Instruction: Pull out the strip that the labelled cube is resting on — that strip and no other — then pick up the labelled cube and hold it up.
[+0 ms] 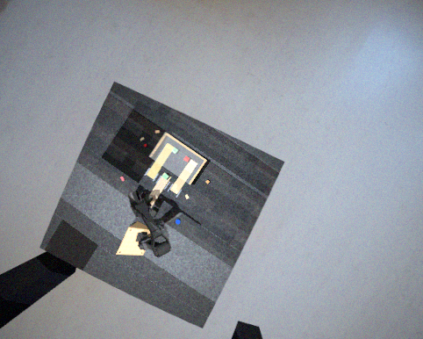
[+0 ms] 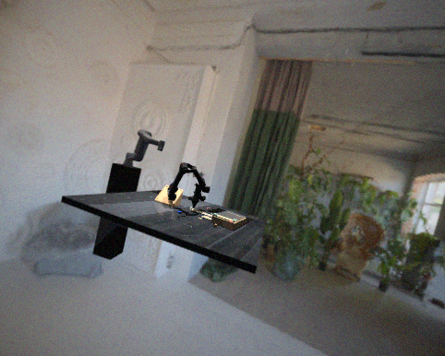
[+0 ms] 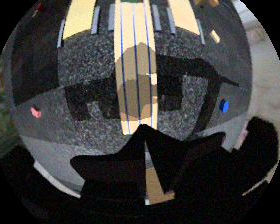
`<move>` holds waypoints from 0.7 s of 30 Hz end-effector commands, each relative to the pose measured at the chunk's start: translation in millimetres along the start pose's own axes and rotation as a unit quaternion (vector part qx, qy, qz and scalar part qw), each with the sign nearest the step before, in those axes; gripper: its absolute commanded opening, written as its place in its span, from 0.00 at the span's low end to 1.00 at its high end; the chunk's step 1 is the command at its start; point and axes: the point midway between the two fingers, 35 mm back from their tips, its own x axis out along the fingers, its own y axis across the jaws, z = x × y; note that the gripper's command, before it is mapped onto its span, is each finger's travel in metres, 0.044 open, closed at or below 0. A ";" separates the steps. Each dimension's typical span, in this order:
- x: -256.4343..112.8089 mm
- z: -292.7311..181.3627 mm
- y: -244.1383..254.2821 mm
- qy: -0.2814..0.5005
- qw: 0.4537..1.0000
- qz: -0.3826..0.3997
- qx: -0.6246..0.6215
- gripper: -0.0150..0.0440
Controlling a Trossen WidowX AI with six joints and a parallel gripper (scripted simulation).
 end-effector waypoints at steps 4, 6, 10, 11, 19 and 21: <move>-21.4 7.0 2.2 -0.003 1.000 0.007 0.017 0.30; -20.4 21.3 2.1 -0.003 0.997 0.007 0.080 0.39; -21.2 34.3 2.1 -0.003 0.995 0.007 0.102 0.57; -21.3 38.0 2.1 -0.003 0.995 0.007 0.102 0.61; -24.1 66.0 1.8 -0.004 0.995 0.007 0.103 0.97; -24.7 72.9 1.8 -0.004 0.995 0.007 0.103 1.00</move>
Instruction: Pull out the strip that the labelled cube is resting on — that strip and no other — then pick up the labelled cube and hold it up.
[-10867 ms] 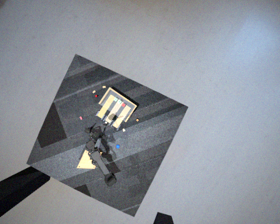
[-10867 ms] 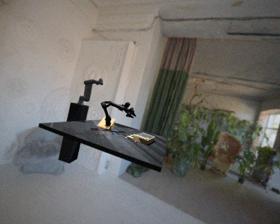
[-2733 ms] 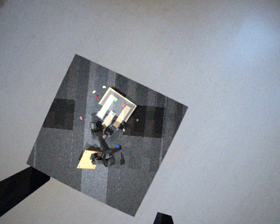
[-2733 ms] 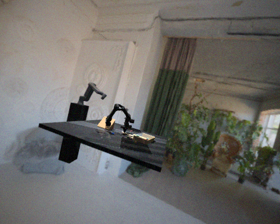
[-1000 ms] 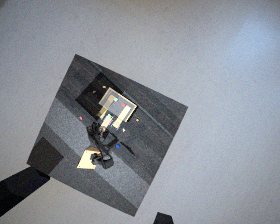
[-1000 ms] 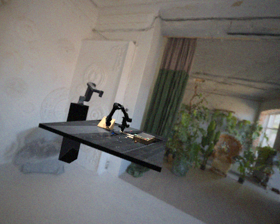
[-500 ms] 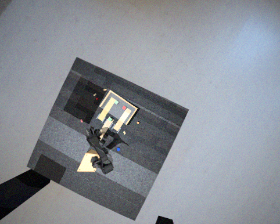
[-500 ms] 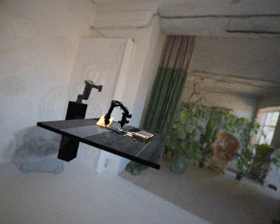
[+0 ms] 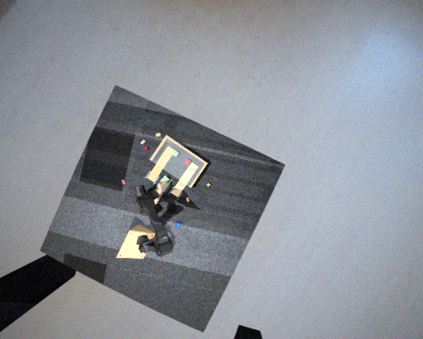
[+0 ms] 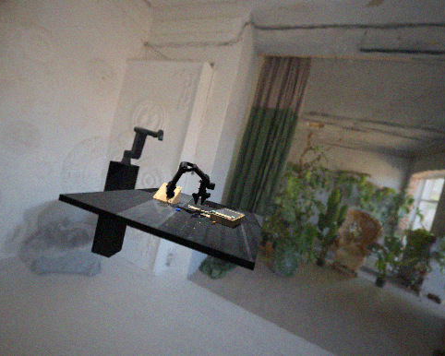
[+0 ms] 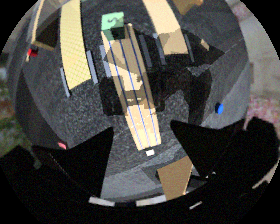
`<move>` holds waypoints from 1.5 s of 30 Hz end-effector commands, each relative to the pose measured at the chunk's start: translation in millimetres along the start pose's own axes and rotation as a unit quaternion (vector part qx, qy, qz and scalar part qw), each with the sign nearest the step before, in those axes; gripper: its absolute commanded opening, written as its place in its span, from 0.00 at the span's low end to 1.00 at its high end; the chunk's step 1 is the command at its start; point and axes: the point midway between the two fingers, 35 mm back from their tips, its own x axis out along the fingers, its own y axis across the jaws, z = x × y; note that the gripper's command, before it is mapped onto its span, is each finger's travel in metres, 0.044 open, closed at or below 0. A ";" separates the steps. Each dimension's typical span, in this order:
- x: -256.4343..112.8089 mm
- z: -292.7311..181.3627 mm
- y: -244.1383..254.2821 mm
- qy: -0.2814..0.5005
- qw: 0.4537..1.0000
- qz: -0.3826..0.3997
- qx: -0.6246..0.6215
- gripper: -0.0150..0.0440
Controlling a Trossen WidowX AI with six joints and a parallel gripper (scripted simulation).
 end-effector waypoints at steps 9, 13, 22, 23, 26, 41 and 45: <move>-5.0 42.3 8.3 -0.003 1.000 0.000 0.000 1.00; -6.5 55.9 11.1 -0.004 1.000 0.000 0.001 1.00; -10.3 86.4 17.1 -0.004 1.000 0.000 0.001 1.00; -10.8 90.0 17.8 -0.004 1.000 0.000 0.001 1.00; -12.2 100.1 19.6 -0.005 1.000 0.000 0.002 1.00; -21.5 150.8 27.0 -0.006 1.000 0.000 0.003 1.00; -21.1 153.4 27.2 -0.006 1.000 0.000 0.003 0.91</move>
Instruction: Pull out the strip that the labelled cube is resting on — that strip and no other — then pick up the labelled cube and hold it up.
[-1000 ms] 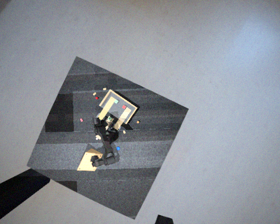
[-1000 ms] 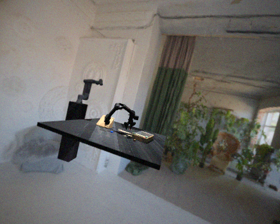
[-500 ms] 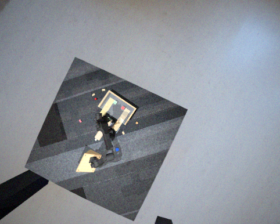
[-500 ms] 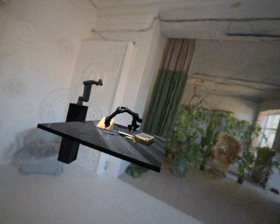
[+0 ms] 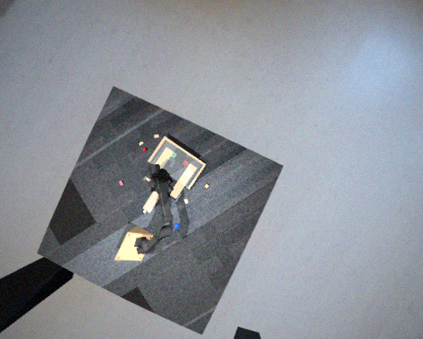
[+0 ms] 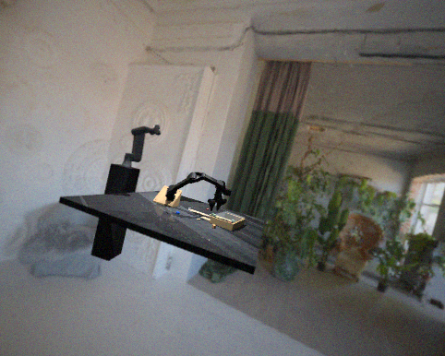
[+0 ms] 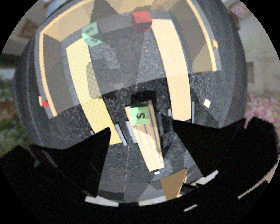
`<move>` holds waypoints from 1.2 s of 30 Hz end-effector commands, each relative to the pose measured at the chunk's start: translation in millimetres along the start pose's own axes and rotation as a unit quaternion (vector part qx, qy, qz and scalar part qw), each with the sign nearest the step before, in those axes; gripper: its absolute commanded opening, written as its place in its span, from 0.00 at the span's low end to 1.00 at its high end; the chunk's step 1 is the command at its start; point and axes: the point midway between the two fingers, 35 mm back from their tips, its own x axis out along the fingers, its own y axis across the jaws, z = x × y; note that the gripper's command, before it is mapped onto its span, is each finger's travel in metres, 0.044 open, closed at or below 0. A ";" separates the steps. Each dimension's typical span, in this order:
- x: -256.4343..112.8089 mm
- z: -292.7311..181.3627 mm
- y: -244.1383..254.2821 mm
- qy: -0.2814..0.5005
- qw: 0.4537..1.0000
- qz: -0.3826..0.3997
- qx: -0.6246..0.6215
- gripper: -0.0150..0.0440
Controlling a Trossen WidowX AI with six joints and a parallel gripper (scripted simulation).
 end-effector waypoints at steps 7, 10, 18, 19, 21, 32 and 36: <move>9.8 4.6 0.4 -0.002 1.000 -0.001 -0.003 0.68; 14.8 4.9 0.4 -0.002 1.000 -0.001 -0.003 0.68; 27.9 5.3 0.3 -0.002 1.000 -0.001 -0.003 0.68; 29.5 5.3 0.3 -0.002 1.000 -0.001 -0.003 0.68; 32.8 5.3 0.2 -0.002 1.000 -0.001 -0.003 0.68; 50.6 4.9 -0.8 -0.003 1.000 -0.002 -0.003 0.68; 53.0 4.8 -0.9 -0.003 1.000 -0.002 -0.003 0.68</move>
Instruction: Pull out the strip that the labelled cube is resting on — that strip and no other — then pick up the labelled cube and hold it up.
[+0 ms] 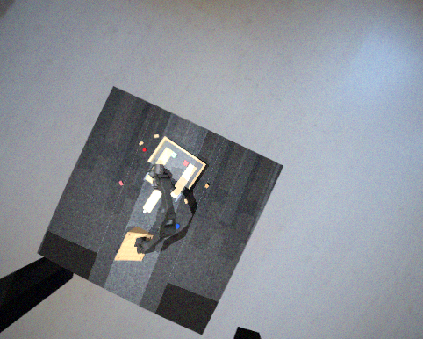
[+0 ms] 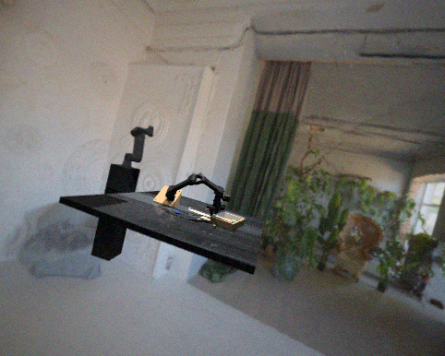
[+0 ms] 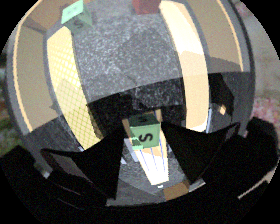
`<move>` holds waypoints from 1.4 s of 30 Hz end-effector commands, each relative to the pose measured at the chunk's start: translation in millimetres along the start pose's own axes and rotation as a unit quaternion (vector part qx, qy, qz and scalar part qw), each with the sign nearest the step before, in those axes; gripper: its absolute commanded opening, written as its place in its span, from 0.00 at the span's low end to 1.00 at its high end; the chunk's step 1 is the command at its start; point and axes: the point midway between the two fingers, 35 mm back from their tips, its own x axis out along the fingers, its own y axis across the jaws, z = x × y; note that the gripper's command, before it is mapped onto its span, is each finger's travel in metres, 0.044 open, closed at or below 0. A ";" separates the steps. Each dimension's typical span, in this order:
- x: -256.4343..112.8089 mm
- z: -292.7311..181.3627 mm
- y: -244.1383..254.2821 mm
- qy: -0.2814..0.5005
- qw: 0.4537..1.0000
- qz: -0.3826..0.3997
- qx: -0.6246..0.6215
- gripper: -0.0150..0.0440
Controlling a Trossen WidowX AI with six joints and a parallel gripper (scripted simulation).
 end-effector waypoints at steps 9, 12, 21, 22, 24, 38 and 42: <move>0.0 0.0 0.0 0.000 1.000 0.000 0.000 0.44; 0.0 0.0 0.0 0.000 1.000 0.000 0.000 0.34; -23.1 -27.2 -10.2 0.000 1.000 0.000 -0.002 0.25; -25.9 -31.0 -11.8 0.000 1.000 0.000 -0.002 0.25; -31.3 -38.6 -15.0 0.000 1.000 0.000 -0.003 0.25; -43.1 -74.0 -30.1 0.000 1.000 -0.001 -0.005 0.25; -43.1 -87.3 -35.7 0.000 1.000 -0.001 -0.005 0.25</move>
